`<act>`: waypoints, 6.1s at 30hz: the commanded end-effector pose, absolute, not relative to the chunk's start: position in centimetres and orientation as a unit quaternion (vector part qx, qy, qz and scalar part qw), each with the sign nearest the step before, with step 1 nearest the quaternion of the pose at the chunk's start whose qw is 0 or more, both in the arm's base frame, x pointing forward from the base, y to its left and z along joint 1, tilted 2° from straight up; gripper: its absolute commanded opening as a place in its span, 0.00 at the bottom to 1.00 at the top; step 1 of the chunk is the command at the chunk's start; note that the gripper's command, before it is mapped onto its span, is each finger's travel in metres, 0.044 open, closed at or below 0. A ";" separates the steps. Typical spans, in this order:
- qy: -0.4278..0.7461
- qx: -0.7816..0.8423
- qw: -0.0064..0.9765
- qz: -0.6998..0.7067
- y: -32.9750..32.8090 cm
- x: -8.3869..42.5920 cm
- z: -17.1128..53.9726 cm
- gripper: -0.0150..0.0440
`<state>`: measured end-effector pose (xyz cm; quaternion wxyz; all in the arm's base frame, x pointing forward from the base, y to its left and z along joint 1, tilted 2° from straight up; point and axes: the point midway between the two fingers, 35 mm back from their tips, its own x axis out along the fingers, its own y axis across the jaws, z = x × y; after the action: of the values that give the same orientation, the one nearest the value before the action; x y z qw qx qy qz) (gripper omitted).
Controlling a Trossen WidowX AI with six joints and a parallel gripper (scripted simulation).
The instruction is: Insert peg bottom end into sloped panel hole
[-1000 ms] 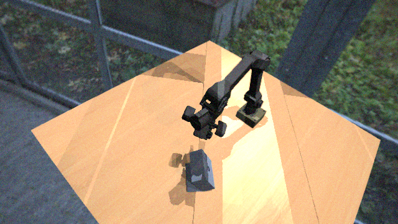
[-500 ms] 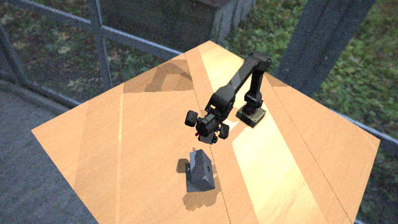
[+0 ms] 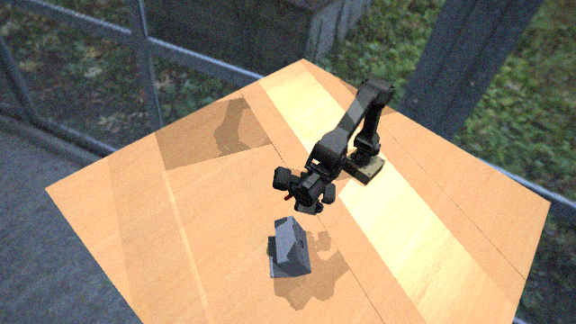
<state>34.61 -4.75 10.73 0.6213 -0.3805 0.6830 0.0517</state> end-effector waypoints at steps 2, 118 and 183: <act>0.678 -0.404 0.612 0.058 -4.1 34.8 10.7 0.25; 0.478 -0.778 0.391 0.117 11.7 34.9 11.3 0.25; 0.417 -0.836 0.341 0.104 11.9 37.4 9.1 0.25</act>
<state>37.33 12.26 9.36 0.3443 -0.8350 0.4158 0.1068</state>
